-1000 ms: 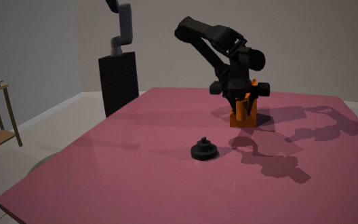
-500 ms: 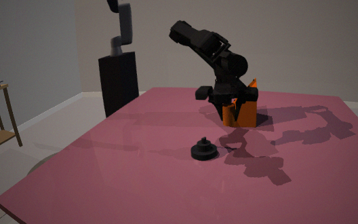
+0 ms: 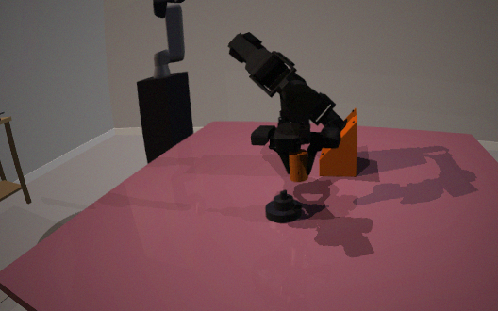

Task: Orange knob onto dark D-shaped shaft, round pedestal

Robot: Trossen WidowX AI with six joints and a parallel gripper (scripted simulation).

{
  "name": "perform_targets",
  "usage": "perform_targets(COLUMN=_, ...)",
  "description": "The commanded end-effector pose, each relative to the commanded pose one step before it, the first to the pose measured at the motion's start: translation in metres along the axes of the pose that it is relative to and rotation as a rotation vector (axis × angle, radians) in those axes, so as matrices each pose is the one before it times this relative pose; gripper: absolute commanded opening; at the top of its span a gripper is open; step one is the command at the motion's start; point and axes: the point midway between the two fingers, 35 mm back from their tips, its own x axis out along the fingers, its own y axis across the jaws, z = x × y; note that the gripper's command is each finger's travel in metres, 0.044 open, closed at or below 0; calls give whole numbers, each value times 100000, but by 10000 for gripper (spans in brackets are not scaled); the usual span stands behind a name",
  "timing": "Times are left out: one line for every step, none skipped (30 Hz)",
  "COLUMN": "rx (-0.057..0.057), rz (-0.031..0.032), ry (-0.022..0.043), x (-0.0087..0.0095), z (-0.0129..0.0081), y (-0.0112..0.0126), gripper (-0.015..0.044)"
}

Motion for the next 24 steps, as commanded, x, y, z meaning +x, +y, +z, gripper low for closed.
perform_targets(rx=352, rz=-696, ry=-1289, x=15, z=362, y=-1544, gripper=0)
perform_targets(rx=-51, rz=-200, ry=30, x=87, z=43, y=-307, gripper=0)
perform_targets(rx=-50, rz=-205, ry=34, x=88, z=39, y=-308, gripper=0)
perform_targets(rx=-50, rz=-211, ry=38, x=88, z=36, y=-309, gripper=0)
perform_targets(rx=-50, rz=-216, ry=42, x=89, z=33, y=-310, gripper=0)
perform_targets(rx=-50, rz=-222, ry=46, x=89, z=29, y=-311, gripper=0)
perform_targets(rx=-41, rz=-187, ry=41, x=74, z=21, y=-257, gripper=0)
perform_targets(rx=-24, rz=-114, ry=26, x=45, z=12, y=-155, gripper=0)
perform_targets(rx=-8, rz=-38, ry=9, x=15, z=4, y=-52, gripper=0)
perform_targets(rx=0, rz=0, ry=0, x=0, z=0, y=0, gripper=0)
perform_targets(rx=0, rz=2, ry=-1, x=52, z=1, y=1, gripper=0)
perform_targets(rx=1, rz=3, ry=-1, x=106, z=3, y=2, gripper=0)
perform_targets(rx=1, rz=3, ry=-2, x=166, z=3, y=3, gripper=0)
perform_targets(rx=1, rz=2, ry=-2, x=201, z=3, y=3, gripper=0)
perform_targets(rx=2, rz=-1, ry=-3, x=242, z=2, y=2, gripper=0)
perform_targets(rx=2, rz=-5, ry=-3, x=287, z=0, y=1, gripper=0)
perform_targets(rx=2, rz=-11, ry=-4, x=330, z=-4, y=0, gripper=0)
perform_targets(rx=3, rz=-18, ry=-4, x=351, z=-8, y=-3, gripper=0)
perform_targets(rx=3, rz=-25, ry=-4, x=355, z=-13, y=-5, gripper=0)
perform_targets(rx=2, rz=-25, ry=-3, x=287, z=-14, y=-6, gripper=0)
perform_targets(rx=1, rz=-17, ry=-2, x=174, z=-10, y=-4, gripper=0)
perform_targets(rx=1, rz=-6, ry=0, x=45, z=5, y=-2, gripper=0)
perform_targets(rx=0, rz=0, ry=0, x=-10, z=2, y=-3, gripper=0)
perform_targets(rx=110, rz=5, ry=1, x=-126, z=2, y=2, gripper=0)
